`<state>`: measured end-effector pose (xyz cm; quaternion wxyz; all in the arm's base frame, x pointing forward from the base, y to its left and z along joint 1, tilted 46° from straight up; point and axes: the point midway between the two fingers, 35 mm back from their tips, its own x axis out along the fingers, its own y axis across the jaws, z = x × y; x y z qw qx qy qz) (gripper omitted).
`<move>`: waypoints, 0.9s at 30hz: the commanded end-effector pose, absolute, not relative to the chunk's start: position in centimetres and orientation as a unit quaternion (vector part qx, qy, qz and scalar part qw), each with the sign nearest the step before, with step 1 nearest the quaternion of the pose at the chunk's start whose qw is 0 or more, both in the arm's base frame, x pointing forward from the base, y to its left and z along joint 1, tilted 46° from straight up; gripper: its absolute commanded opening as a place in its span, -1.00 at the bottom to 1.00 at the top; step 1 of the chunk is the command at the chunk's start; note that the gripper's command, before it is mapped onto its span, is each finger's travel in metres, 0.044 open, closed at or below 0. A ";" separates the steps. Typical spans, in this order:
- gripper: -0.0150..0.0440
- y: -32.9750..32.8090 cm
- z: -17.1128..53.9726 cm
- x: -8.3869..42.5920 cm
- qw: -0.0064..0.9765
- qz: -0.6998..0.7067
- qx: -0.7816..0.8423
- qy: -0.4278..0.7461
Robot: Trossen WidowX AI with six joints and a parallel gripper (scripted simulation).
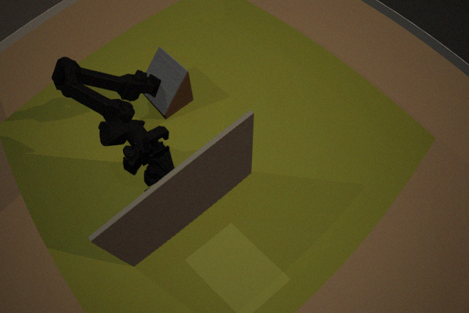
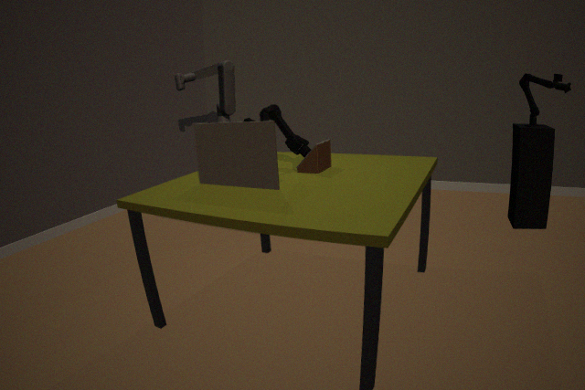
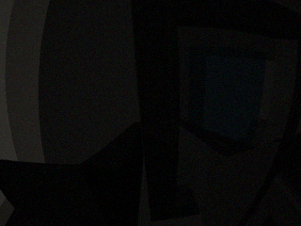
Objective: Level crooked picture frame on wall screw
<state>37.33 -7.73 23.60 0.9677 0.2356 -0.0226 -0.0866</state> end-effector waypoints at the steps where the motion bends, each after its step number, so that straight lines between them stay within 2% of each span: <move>1: -0.49 -7.3 23.8 37.4 0.968 -0.080 0.237 -0.023; 27: -0.49 -7.1 24.0 37.5 0.968 -0.080 0.237 -0.023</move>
